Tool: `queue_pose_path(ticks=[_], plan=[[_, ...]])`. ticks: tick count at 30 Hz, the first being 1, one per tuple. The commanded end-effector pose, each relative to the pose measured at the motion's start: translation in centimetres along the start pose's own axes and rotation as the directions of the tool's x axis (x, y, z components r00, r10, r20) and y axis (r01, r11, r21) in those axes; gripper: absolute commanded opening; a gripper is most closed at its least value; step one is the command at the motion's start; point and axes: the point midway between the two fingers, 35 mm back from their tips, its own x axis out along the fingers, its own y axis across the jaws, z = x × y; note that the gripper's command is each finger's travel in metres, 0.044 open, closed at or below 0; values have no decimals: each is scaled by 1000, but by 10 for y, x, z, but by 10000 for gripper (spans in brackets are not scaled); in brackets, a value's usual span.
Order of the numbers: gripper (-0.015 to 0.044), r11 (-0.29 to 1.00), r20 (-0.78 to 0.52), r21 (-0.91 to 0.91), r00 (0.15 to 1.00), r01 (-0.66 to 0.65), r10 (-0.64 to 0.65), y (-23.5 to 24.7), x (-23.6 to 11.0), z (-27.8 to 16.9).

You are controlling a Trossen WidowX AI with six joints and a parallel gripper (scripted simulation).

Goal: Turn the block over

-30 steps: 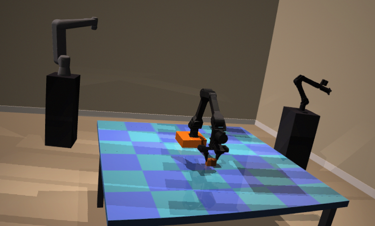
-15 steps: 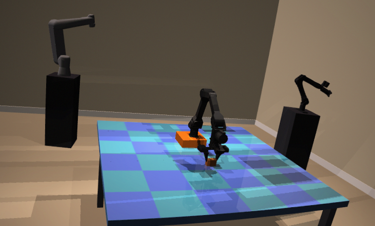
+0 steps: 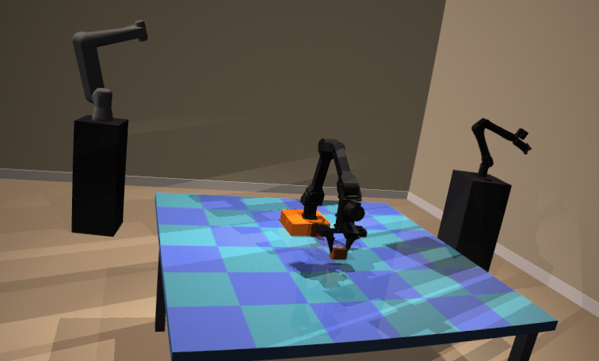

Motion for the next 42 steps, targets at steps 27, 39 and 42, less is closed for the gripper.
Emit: queue_pose_path(ticks=[27,39,42], plan=[[0,1000,437,-1,900,1,-1,0,8,-5],[0,1000,524,-1,852,1,0,0,17,-2],[0,1000,558,-1,830,0,0,0,24,2]])
